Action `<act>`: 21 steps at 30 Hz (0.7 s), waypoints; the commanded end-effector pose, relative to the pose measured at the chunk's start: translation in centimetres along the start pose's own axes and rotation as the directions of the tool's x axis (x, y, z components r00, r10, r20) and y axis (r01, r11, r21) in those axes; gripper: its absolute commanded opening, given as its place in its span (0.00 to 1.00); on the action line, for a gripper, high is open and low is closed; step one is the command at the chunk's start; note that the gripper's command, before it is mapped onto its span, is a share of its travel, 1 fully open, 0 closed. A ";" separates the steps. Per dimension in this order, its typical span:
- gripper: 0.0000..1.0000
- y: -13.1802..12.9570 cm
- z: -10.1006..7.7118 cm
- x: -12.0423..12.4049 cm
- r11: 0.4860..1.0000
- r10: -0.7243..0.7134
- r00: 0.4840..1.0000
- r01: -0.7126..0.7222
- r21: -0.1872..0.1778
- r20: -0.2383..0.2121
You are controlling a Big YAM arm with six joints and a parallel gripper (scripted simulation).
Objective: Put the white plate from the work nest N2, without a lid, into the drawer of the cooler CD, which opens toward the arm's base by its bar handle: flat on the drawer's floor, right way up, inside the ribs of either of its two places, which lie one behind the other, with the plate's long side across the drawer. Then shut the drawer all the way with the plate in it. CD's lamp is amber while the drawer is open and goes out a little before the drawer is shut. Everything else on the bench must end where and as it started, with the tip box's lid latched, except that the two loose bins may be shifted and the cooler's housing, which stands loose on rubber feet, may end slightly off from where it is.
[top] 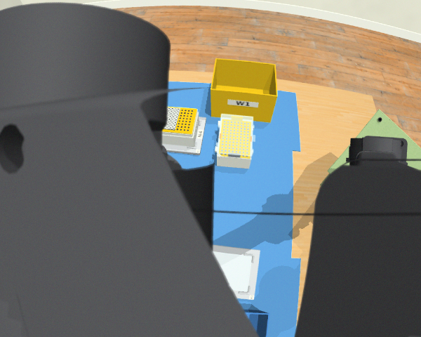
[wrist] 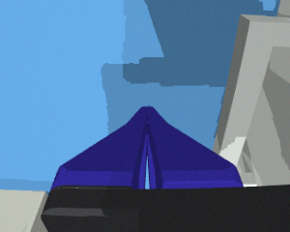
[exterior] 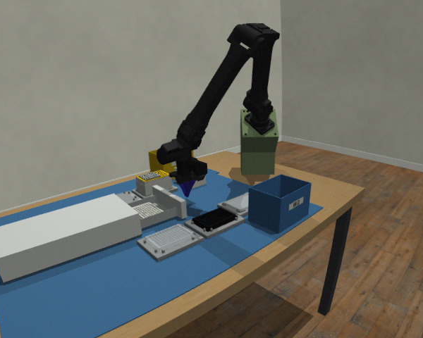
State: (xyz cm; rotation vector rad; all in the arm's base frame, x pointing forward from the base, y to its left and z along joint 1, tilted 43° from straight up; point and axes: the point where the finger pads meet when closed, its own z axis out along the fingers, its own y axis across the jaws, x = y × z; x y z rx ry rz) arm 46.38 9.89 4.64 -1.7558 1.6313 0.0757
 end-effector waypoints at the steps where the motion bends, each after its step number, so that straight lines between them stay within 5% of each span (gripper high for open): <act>1: 0.00 -1.7 -0.2 0.2 1.000 0.017 1.000 -0.017 0.013 -0.002; 21: 0.00 -4.0 -1.0 0.0 0.999 -0.002 1.000 0.002 0.042 -0.001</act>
